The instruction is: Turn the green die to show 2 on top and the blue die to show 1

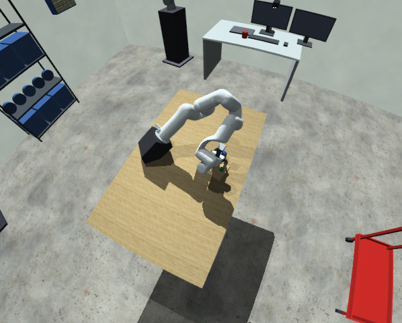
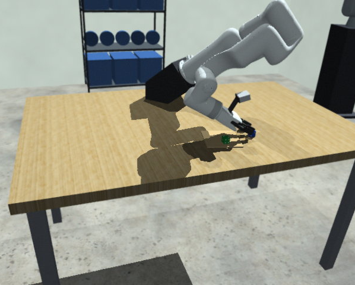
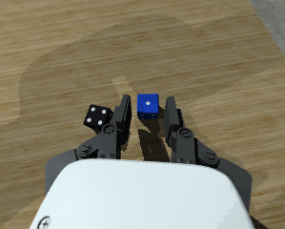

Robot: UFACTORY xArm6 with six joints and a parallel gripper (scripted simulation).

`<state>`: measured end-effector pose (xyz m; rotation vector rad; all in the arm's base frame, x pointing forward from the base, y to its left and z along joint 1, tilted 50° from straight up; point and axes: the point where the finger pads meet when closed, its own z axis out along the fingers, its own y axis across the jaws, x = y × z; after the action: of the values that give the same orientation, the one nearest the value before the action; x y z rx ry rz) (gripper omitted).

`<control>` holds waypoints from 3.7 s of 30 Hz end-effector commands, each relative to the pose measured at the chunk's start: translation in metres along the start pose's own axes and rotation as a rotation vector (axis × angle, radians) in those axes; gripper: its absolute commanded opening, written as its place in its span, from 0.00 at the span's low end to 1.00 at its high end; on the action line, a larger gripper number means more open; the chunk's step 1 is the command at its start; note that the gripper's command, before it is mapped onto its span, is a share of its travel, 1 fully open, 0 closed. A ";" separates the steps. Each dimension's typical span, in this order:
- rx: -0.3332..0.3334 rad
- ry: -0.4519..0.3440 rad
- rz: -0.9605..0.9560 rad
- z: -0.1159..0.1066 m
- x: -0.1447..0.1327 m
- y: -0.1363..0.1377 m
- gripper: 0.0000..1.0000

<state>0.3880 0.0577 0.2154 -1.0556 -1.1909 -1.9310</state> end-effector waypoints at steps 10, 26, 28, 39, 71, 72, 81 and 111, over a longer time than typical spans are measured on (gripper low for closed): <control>0.001 0.001 -0.002 -0.023 0.001 0.000 0.42; 0.001 0.001 -0.002 -0.042 0.035 0.000 0.42; 0.001 0.001 -0.002 -0.046 0.042 0.000 0.42; 0.001 0.000 -0.002 -0.051 0.054 0.000 0.42; 0.004 -0.819 0.001 -0.027 0.094 0.000 0.42; 0.003 -0.833 0.000 -0.026 0.095 0.000 0.42; 0.004 -1.058 0.001 -0.020 0.106 0.000 0.42; -0.164 -1.070 0.269 -0.017 0.100 0.001 1.00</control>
<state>0.3330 0.0310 0.3001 -2.2839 -1.4670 -1.2610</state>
